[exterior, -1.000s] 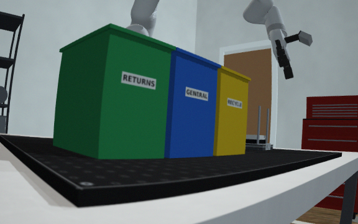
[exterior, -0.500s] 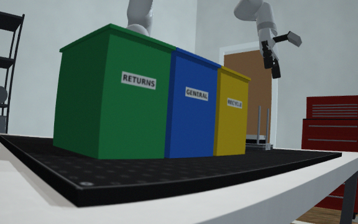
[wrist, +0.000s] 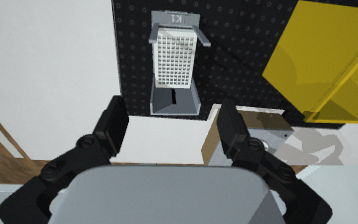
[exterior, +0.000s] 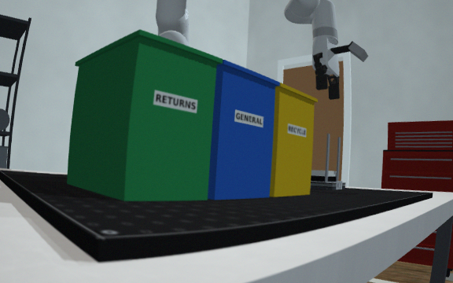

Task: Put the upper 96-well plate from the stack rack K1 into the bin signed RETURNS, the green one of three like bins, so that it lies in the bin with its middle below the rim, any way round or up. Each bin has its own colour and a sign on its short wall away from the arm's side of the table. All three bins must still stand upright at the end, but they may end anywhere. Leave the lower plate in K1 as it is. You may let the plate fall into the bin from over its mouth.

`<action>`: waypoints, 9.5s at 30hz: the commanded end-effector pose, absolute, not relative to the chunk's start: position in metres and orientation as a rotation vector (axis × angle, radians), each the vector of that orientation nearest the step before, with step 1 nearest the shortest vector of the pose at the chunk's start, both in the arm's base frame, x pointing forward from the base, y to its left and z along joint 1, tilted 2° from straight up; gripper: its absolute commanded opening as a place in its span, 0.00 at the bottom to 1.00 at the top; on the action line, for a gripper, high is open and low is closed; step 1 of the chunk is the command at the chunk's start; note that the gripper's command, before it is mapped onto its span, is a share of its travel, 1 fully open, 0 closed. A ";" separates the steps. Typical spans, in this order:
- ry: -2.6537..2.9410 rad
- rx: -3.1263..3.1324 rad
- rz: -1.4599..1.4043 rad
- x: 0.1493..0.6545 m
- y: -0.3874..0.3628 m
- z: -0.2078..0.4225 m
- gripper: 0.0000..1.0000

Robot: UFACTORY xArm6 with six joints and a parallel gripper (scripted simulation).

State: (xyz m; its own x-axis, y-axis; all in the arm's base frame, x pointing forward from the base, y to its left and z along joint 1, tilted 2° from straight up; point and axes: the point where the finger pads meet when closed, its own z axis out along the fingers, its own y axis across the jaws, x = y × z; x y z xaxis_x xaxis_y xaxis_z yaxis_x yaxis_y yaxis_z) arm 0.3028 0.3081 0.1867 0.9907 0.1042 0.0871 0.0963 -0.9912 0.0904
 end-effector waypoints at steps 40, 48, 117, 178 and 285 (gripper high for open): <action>0.101 3.118 0.044 0.265 0.292 0.160 1.00; 0.101 3.118 0.044 0.265 0.291 0.150 1.00; 0.101 3.118 0.044 0.268 0.289 0.048 1.00; 0.101 3.118 0.044 0.269 0.288 -0.011 1.00; 0.101 3.118 0.044 0.270 0.288 -0.018 0.00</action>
State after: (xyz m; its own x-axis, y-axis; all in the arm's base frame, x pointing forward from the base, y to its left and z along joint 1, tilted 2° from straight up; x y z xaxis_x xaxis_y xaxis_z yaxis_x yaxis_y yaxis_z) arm 0.2688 0.2865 -0.0214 0.9976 0.0652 0.0249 0.0646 -0.9976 0.0253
